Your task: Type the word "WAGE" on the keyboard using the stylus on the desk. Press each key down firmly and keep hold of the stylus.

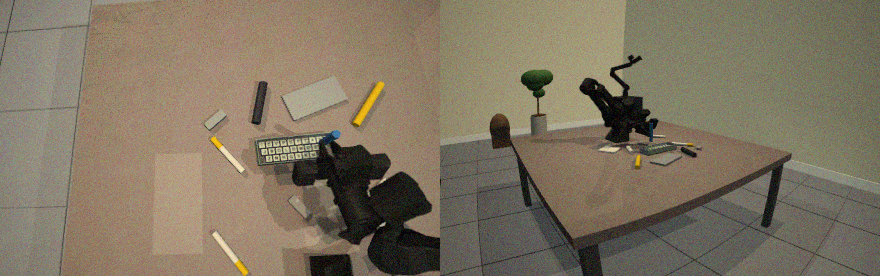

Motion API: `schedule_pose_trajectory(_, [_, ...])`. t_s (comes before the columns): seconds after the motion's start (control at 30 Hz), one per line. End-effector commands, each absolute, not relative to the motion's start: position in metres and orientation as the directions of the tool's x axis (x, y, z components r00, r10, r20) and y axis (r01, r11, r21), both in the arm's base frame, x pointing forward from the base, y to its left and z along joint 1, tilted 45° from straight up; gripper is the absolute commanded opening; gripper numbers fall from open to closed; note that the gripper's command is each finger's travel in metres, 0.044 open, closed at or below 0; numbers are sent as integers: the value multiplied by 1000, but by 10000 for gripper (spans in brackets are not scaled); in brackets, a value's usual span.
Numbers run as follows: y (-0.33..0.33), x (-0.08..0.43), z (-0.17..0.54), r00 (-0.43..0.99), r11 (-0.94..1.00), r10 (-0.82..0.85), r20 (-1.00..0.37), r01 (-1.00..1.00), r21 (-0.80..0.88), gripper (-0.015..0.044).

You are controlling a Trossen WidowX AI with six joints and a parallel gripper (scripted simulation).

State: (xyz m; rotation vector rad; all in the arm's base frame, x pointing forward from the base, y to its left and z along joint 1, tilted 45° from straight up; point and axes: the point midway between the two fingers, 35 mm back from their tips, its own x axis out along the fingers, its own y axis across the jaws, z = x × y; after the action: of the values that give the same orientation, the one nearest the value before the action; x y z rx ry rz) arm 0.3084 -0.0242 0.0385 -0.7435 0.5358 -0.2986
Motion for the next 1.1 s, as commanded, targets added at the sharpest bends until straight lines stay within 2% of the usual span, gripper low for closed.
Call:
schedule_pose_trajectory(0.0, [-26,308,36,823,701,-439,-360,63,-711,81])
schedule_pose_trajectory(1.07, [-32,307,29,823,700,-439,-359,63,-711,81])
